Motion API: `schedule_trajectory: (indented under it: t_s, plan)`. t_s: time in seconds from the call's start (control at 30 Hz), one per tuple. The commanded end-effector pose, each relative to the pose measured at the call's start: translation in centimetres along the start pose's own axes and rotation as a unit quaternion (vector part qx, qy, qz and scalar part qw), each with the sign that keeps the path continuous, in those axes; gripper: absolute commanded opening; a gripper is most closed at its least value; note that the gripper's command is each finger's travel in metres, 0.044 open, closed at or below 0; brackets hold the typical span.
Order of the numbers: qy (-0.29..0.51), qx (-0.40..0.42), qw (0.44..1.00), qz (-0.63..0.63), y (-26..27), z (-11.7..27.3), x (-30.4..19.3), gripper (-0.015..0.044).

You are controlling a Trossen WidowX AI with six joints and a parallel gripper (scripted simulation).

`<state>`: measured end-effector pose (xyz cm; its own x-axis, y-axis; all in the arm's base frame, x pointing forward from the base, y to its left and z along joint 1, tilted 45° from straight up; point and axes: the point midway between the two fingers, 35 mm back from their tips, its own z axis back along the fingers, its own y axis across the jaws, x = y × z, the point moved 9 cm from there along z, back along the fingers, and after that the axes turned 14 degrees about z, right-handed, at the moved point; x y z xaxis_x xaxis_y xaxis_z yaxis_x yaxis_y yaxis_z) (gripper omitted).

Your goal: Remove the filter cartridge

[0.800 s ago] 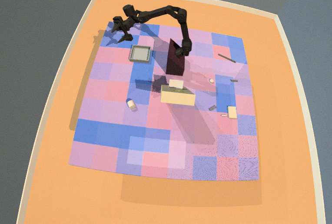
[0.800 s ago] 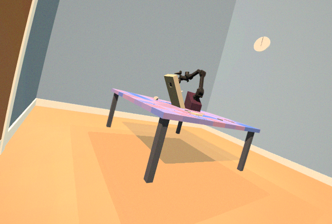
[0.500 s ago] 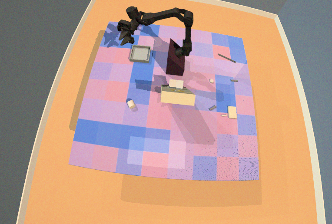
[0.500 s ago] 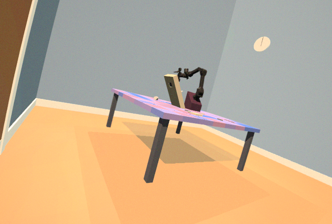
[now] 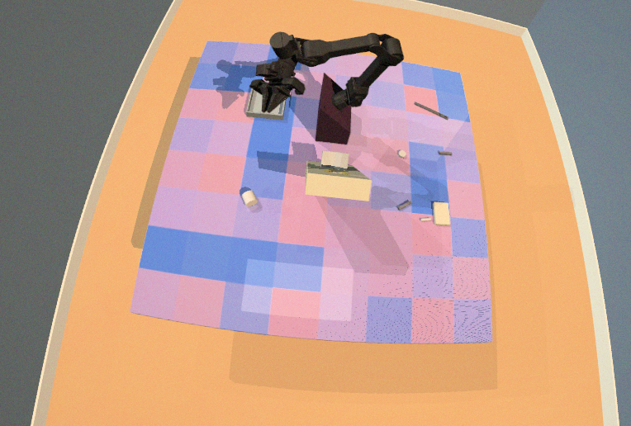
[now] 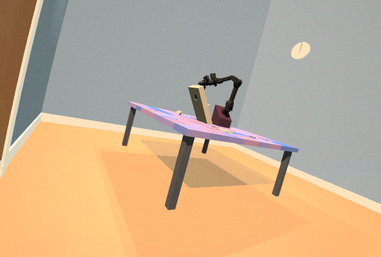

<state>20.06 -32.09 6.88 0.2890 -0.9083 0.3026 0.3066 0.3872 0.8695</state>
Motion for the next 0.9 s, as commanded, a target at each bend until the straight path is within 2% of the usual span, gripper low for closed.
schedule_trajectory:
  t_s: [0.0,0.27,0.57,0.87]
  plan:
    - [0.051,0.001,0.979,0.199,5.3,-1.6,-3.9,0.0094]
    - [0.092,0.061,0.879,0.463,11.0,-2.8,-8.7,0.0094]
    - [0.096,0.153,0.691,0.7,15.7,-2.8,-14.4,0.0094]
    - [0.095,0.158,0.68,0.71,15.8,-2.7,-14.6,0.0094]
